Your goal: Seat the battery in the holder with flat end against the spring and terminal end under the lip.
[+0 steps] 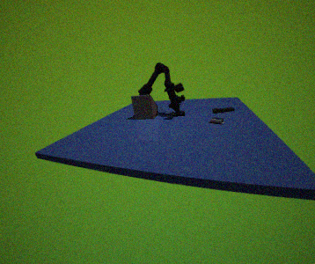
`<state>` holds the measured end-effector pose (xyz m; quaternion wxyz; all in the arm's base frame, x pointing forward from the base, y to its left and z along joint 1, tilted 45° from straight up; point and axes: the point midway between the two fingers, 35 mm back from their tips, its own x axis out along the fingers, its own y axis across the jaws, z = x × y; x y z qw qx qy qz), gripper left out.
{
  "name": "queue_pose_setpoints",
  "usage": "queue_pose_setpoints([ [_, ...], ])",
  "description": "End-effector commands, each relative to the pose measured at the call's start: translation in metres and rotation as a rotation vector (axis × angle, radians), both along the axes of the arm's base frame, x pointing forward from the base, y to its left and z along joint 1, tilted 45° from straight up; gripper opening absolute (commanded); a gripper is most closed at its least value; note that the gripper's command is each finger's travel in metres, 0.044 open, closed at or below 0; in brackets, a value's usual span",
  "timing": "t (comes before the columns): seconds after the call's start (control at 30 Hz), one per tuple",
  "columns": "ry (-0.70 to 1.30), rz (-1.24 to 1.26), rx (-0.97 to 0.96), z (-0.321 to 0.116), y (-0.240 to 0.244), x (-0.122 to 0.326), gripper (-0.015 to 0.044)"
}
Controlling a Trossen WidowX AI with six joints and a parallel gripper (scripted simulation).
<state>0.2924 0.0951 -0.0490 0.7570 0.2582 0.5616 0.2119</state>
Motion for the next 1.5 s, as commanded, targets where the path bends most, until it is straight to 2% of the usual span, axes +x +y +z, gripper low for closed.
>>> queue_pose_setpoints([
  [0.0,0.036,0.015,-0.009,-0.0062,-0.0001,-0.0036,0.0086],
  [1.47,0.209,0.192,-0.040,-0.0045,0.0076,-0.0013,0.0086],
])
